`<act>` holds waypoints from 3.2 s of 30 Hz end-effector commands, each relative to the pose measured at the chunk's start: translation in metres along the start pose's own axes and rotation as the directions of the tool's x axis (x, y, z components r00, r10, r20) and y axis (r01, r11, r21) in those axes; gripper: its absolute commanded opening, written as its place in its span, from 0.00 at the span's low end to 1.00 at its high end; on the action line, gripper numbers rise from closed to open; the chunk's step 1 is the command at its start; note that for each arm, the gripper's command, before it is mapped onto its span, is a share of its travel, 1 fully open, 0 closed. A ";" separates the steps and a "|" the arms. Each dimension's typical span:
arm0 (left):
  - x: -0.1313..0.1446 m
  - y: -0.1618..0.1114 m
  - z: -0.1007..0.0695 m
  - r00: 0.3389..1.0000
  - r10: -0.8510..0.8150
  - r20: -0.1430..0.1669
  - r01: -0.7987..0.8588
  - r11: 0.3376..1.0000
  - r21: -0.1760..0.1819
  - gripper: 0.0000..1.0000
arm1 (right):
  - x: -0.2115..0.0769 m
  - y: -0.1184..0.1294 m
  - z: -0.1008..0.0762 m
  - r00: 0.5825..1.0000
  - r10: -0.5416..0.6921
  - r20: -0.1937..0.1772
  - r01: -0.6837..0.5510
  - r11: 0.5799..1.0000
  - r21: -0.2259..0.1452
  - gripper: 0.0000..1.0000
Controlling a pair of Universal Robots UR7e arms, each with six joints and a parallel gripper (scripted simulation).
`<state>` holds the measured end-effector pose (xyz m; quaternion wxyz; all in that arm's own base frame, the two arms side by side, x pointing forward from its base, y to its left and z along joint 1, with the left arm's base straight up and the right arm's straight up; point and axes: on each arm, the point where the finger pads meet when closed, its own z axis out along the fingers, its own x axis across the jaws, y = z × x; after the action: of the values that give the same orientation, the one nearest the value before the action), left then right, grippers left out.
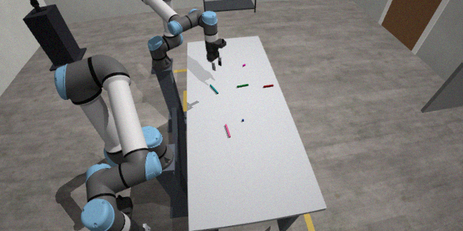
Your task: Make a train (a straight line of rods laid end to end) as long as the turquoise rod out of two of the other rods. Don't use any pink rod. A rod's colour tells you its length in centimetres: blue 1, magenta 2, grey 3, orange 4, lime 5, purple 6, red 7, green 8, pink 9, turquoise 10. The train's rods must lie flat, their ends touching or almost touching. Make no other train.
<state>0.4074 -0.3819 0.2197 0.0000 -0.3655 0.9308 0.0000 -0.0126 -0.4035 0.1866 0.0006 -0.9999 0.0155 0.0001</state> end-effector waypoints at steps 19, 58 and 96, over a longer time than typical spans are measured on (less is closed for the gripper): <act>0.000 0.000 -0.001 1.000 0.000 0.000 0.000 1.000 0.002 1.00 | 0.000 0.000 0.000 1.000 0.000 0.000 0.000 1.000 -0.001 1.00; 0.000 0.000 -0.001 1.000 0.000 0.000 0.000 1.000 0.002 1.00 | 0.000 0.000 0.000 1.000 0.000 0.000 0.000 1.000 -0.001 1.00; -0.052 -0.020 0.021 0.935 0.353 0.001 -0.353 0.935 0.002 1.00 | 0.000 0.000 0.000 1.000 0.000 0.000 0.000 1.000 -0.001 1.00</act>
<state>0.4564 -0.3621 0.1993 0.0009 -0.2075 0.9782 0.0006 -0.0126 -0.4035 0.1866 0.0006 -0.9999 0.0155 0.0001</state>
